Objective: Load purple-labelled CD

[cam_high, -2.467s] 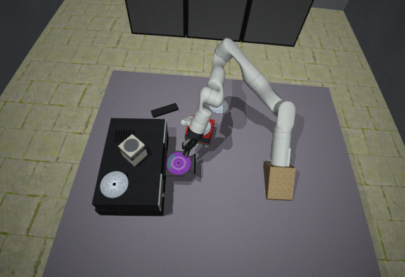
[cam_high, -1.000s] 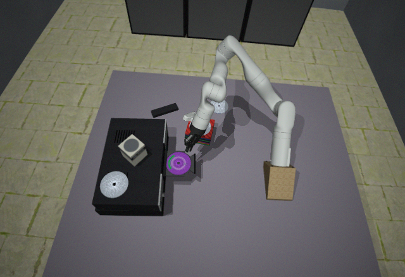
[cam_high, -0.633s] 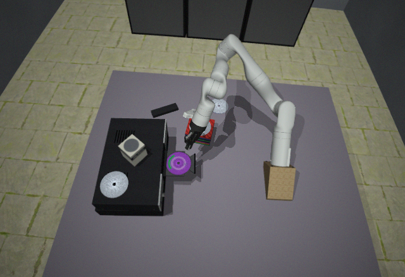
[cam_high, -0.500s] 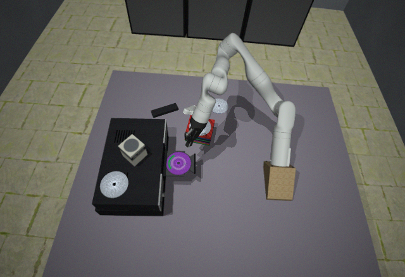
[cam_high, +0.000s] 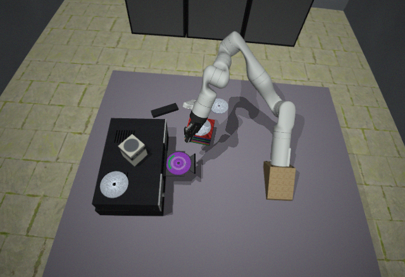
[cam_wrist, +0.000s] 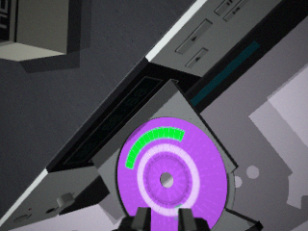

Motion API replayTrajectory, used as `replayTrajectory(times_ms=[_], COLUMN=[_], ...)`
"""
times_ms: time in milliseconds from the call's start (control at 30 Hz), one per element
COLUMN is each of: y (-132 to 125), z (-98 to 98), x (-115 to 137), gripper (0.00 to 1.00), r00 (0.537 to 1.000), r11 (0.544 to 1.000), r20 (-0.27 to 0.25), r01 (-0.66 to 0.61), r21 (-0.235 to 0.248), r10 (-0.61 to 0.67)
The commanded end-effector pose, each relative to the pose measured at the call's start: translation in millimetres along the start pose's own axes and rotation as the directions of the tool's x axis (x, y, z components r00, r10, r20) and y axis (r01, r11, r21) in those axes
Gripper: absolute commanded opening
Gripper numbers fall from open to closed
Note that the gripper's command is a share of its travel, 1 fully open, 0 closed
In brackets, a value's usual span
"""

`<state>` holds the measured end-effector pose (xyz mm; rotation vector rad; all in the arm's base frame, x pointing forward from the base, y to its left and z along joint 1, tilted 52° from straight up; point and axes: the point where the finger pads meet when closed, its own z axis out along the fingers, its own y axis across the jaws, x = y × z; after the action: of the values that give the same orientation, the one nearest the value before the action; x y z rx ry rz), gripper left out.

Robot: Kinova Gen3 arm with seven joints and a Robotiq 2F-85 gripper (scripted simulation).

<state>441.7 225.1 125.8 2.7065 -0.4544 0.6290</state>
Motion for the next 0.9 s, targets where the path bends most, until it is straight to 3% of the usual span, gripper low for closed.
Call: replayTrajectory(times_ms=[0,800,833,867], y=[-0.5,-0.5,-0.5,-0.5], z=[-3.5,-3.5,-3.5,-3.5], x=[-2.1,-2.1,-2.1,-2.1], gripper=[0.24,0.24,0.10,0.10], r00=[1.000,1.000,1.000,1.000], r11=[1.000,1.000,1.000,1.000], r20=[0.002,0.002,0.001,0.001], r01=[0.013,0.013,0.013,0.013], r21=[0.000,0.000,0.000,0.000], r10=[-0.013,-0.013,-0.013,-0.013])
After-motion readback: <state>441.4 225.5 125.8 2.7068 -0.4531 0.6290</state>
